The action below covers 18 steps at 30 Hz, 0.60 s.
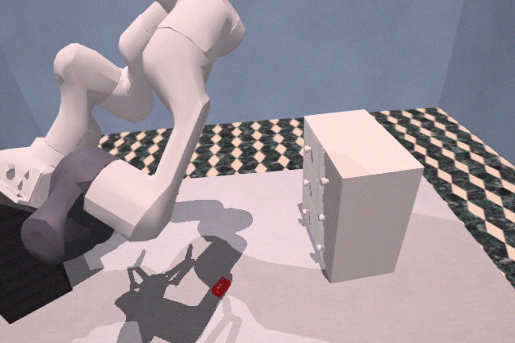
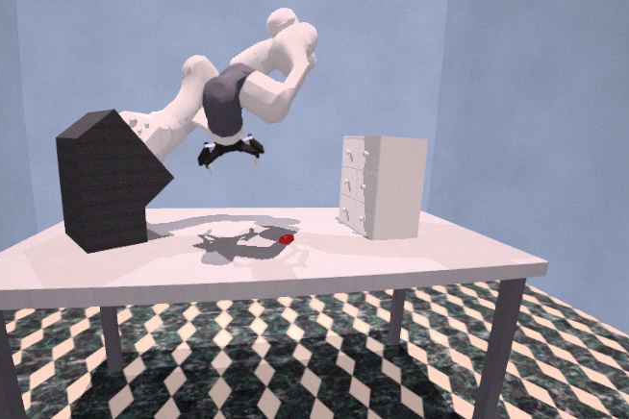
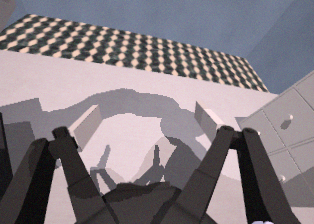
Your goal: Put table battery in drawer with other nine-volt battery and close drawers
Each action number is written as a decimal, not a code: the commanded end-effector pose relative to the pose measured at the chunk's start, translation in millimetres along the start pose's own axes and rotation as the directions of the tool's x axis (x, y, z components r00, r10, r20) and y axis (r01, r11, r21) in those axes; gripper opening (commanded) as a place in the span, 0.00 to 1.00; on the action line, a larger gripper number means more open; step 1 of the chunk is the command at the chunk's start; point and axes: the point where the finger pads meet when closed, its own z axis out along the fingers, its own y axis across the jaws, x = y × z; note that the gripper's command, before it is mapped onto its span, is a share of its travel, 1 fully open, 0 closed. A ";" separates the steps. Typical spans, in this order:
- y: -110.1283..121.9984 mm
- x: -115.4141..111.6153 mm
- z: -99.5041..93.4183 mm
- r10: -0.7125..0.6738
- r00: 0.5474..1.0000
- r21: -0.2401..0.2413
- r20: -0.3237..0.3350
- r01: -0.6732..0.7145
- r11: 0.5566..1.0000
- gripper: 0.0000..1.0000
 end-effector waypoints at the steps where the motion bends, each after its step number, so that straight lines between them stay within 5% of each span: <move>1: 0.0 0.0 0.0 0.000 1.000 0.000 0.000 0.000 1.000 1.00; 7: 6.0 -1.9 -6.6 0.008 1.000 0.027 0.029 -0.009 1.000 1.00; 13: 49.5 -7.4 -48.6 0.039 0.971 0.155 0.237 -0.078 0.985 1.00; 18: 61.3 -6.8 -58.7 0.042 0.956 0.174 0.291 -0.096 0.980 1.00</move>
